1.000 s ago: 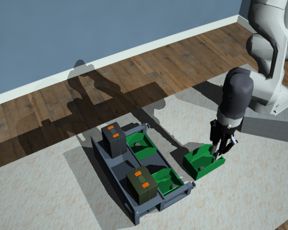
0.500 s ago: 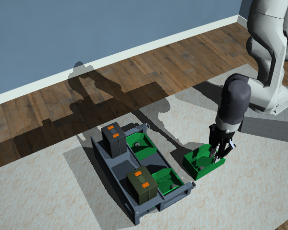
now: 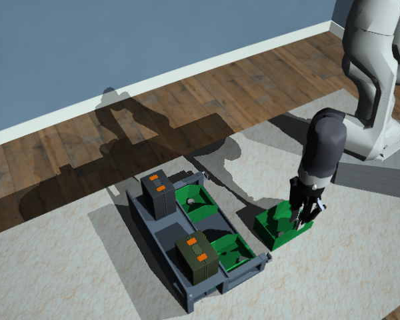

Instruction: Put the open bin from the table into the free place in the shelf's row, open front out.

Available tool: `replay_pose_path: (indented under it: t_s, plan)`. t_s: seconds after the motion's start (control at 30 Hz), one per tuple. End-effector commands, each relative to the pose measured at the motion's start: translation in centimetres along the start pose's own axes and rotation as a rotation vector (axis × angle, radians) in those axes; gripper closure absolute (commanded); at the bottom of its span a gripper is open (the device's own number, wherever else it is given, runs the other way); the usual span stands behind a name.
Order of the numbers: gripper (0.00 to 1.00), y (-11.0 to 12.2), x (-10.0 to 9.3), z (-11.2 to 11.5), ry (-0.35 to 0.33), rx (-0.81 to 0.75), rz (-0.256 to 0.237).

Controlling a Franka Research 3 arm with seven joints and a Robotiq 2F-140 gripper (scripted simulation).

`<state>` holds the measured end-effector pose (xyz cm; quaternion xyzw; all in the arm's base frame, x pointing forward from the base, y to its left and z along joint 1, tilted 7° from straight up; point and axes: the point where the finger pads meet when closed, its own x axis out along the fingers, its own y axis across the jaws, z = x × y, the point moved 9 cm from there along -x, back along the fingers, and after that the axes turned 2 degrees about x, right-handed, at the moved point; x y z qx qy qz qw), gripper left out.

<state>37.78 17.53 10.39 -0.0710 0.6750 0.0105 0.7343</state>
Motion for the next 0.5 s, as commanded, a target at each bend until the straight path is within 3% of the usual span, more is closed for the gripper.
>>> replay_pose_path:
  t_s: [0.0, 0.47]
  plan:
    - [0.85, 0.11, 0.13, 0.23, -0.007, -0.01, 0.007]
    - [0.85, 0.11, 0.25, 0.23, -0.007, -0.01, 0.007]
